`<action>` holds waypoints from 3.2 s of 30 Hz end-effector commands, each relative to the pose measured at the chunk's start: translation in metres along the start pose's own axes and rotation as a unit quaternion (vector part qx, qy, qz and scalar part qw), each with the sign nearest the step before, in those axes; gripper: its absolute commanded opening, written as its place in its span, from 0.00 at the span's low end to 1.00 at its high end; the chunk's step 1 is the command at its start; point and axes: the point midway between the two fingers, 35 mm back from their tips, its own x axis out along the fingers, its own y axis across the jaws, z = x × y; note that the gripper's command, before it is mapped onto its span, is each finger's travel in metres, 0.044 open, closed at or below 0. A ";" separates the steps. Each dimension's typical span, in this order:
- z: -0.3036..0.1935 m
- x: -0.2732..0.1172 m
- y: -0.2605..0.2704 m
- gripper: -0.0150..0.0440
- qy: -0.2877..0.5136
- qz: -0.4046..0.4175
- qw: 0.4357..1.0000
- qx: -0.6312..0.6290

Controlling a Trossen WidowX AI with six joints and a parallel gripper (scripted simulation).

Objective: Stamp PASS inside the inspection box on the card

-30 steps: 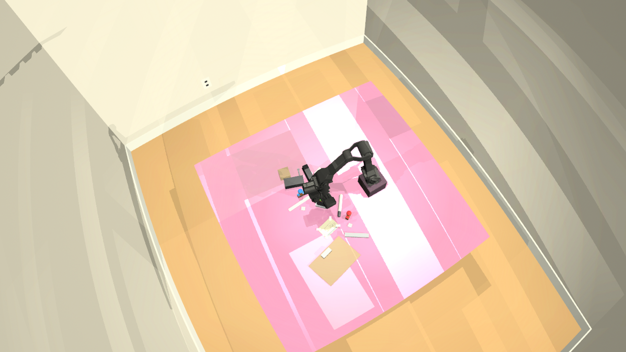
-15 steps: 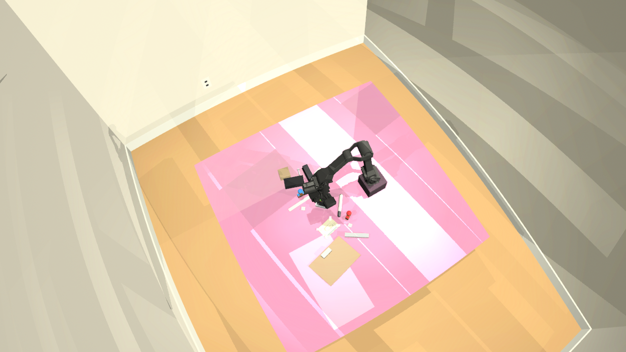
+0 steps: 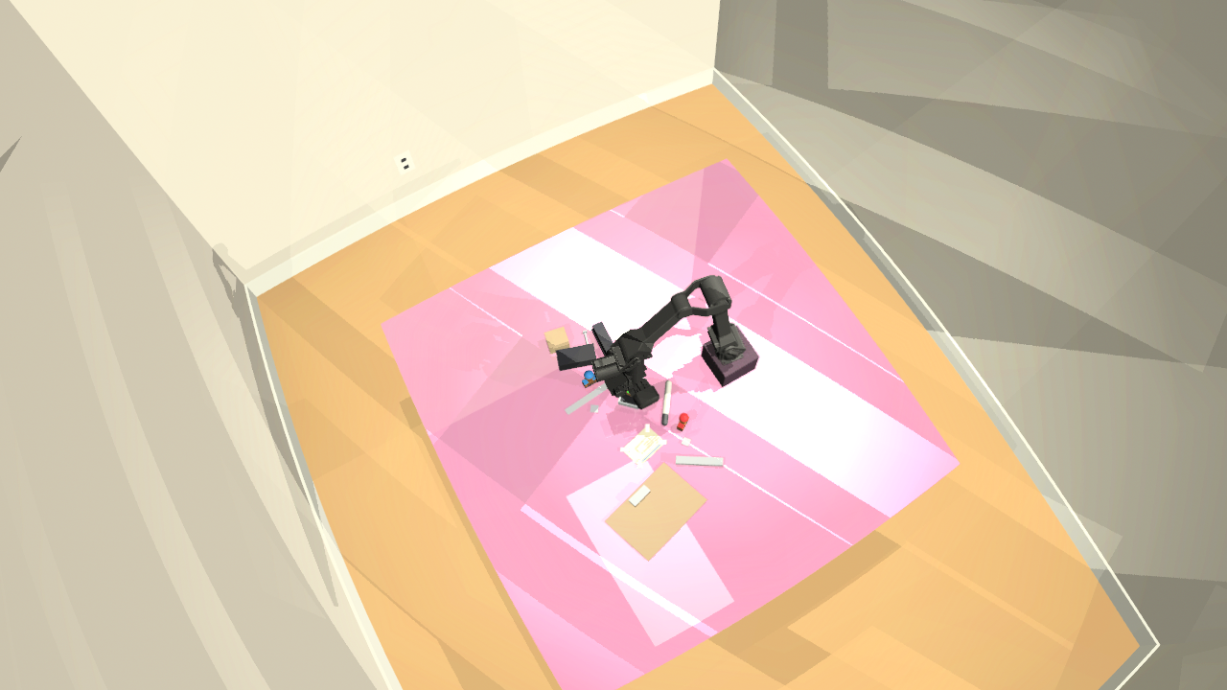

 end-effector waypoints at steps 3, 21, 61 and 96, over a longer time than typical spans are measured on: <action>0.001 0.001 0.000 0.25 -0.001 0.001 1.000 0.000; 0.001 -0.007 0.000 0.25 -0.001 0.001 1.000 0.000; 0.008 -0.058 0.010 0.25 -0.001 0.002 1.000 0.011; 0.052 -0.059 0.153 0.25 -0.001 0.008 0.992 0.128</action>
